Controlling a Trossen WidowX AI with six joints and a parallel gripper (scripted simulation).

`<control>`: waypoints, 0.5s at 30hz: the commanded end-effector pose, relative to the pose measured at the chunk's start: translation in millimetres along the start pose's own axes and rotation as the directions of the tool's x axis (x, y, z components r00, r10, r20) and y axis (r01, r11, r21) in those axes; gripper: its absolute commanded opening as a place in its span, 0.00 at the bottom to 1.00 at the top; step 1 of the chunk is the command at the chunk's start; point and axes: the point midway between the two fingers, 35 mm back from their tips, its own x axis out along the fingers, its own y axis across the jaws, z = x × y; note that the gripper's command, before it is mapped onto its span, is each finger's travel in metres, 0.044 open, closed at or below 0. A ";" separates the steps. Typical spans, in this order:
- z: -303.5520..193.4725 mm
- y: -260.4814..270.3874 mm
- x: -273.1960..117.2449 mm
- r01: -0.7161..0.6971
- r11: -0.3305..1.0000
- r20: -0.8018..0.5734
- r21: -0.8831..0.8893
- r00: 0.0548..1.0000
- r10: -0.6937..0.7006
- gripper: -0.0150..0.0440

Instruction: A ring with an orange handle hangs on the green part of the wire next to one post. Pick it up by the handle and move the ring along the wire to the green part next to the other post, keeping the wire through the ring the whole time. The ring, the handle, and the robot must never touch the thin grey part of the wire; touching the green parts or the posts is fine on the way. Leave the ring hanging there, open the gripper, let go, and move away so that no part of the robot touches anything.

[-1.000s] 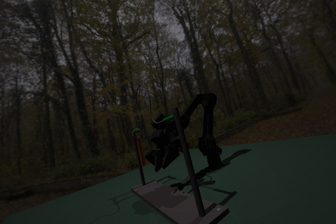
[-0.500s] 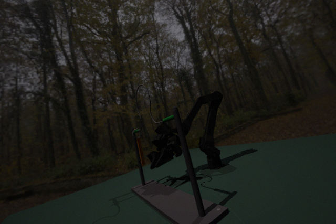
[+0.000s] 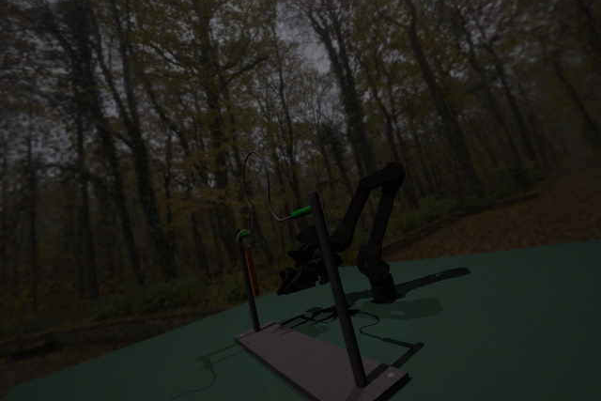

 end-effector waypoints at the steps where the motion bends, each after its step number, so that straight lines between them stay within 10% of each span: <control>1: -5.6 -8.8 -18.0 0.061 0.998 0.050 -0.035 0.997 -0.059 0.53; 15: -9.1 -14.7 -32.5 0.140 0.988 0.096 -0.069 0.986 -0.133 0.53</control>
